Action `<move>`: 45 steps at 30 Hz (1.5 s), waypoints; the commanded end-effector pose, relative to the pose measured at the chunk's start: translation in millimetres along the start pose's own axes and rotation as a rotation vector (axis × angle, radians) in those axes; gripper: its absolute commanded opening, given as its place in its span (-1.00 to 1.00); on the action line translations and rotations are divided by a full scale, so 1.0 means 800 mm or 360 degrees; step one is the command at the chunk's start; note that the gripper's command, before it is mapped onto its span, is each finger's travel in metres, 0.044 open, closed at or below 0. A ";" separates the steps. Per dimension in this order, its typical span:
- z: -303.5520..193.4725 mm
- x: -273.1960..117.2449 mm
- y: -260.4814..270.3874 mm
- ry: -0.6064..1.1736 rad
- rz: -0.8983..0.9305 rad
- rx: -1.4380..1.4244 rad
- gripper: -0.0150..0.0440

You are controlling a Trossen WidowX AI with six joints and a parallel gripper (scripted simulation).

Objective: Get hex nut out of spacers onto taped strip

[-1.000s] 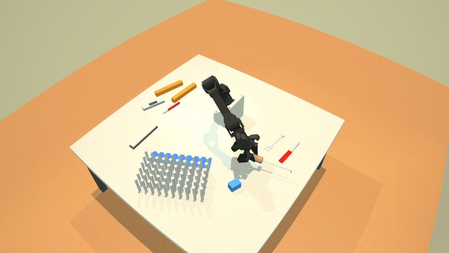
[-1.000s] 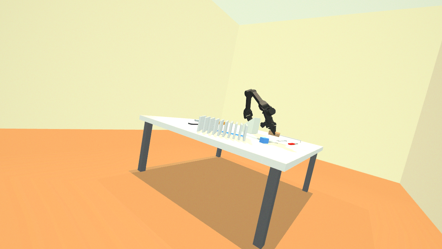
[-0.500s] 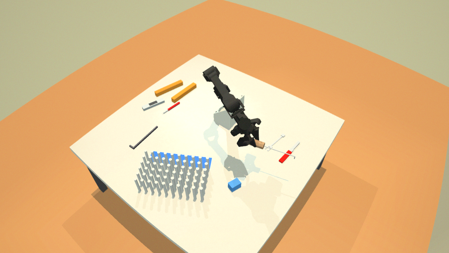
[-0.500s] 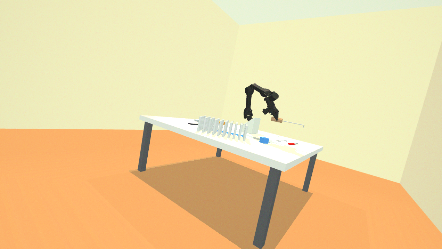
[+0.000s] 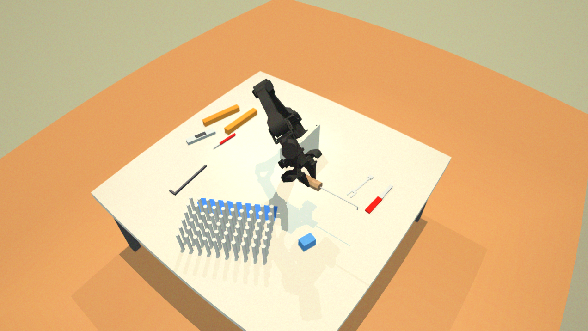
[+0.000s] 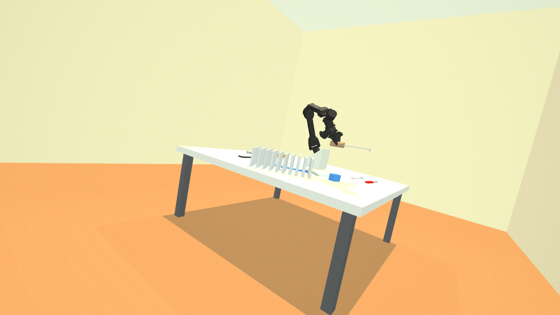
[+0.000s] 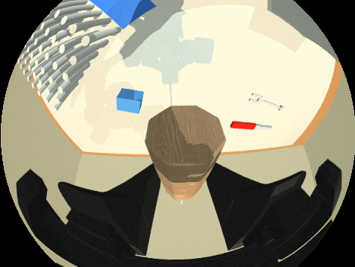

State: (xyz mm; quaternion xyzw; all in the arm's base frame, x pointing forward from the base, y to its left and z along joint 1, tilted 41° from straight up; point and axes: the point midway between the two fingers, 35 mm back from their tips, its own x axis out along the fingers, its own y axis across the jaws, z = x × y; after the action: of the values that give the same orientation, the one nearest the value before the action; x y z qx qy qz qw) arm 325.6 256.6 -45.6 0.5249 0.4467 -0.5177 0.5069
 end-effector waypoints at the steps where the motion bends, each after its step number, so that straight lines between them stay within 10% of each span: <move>1: 0.020 -0.018 0.010 -0.0002 0.0042 0.0074 -0.49; 45: 0.286 -0.206 0.038 -0.0047 0.0688 0.0976 -0.49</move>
State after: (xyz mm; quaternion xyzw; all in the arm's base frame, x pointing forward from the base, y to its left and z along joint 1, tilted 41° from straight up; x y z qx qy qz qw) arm 331.1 47.5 126.1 0.7185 0.1618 -0.5164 0.4369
